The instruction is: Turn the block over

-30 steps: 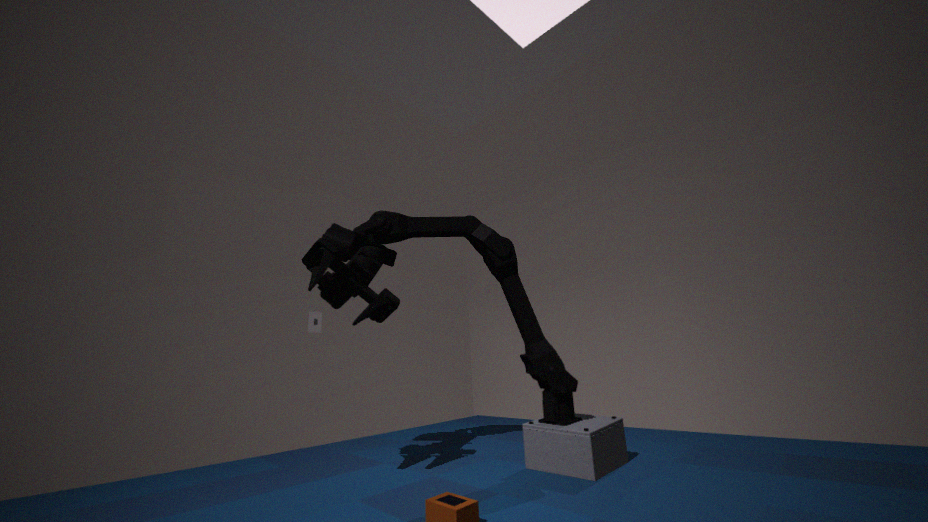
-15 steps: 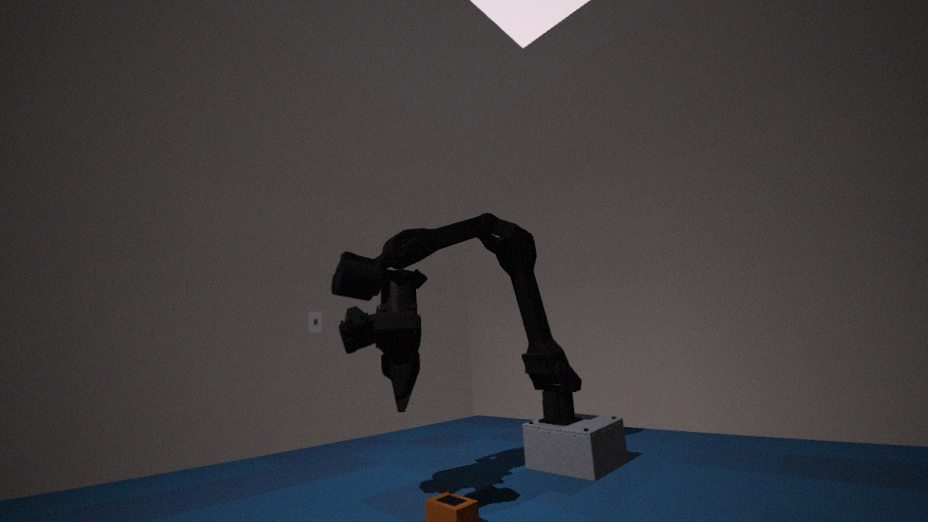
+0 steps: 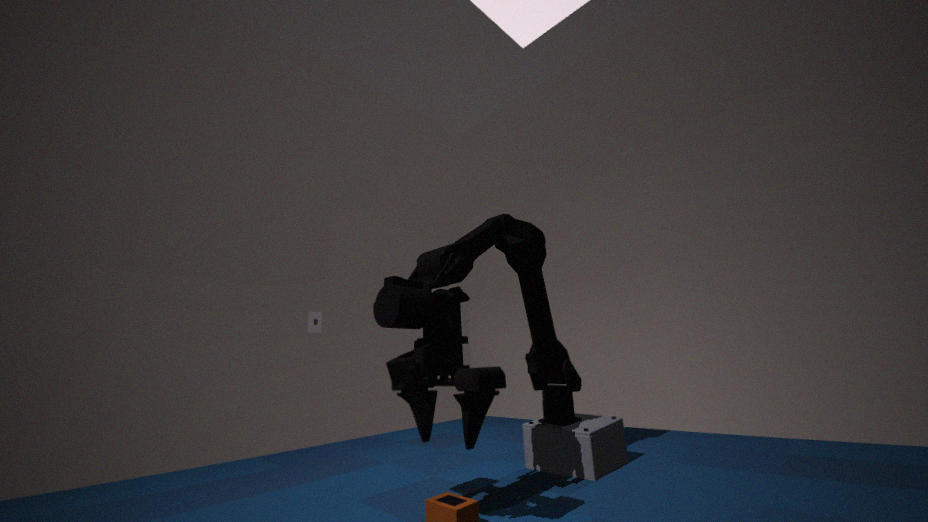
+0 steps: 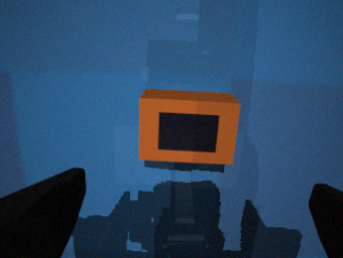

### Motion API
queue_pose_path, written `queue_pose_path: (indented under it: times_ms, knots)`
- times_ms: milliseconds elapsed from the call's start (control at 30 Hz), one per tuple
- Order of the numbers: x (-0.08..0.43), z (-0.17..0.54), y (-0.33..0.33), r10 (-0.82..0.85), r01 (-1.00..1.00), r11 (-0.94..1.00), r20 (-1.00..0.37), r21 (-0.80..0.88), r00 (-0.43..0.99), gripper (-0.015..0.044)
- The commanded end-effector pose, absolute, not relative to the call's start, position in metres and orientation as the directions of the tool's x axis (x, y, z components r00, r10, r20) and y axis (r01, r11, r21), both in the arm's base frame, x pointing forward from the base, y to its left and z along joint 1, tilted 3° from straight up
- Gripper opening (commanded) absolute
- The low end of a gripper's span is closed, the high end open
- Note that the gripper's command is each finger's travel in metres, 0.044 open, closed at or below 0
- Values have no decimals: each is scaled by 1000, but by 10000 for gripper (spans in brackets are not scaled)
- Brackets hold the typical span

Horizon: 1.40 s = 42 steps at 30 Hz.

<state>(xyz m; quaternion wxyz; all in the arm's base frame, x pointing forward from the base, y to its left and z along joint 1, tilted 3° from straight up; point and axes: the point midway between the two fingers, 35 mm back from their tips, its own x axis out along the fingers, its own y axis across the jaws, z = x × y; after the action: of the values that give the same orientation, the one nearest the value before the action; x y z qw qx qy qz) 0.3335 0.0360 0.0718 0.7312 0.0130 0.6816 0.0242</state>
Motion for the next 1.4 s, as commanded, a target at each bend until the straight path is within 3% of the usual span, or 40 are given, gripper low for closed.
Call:
queue_pose_path:
  times_ms: [0, 200, 1333, 1367]
  knots:
    - [330, 69, 37, 39, -44, 998, -997, 36, 64, 440]
    - [333, 34, 39, 39, -44, 998, -997, 36, 64, 440]
    - [336, -14, 44, 40, -44, 998, -997, 37, 63, 440]
    - [336, -14, 44, 40, -44, 998, -997, 37, 63, 414]
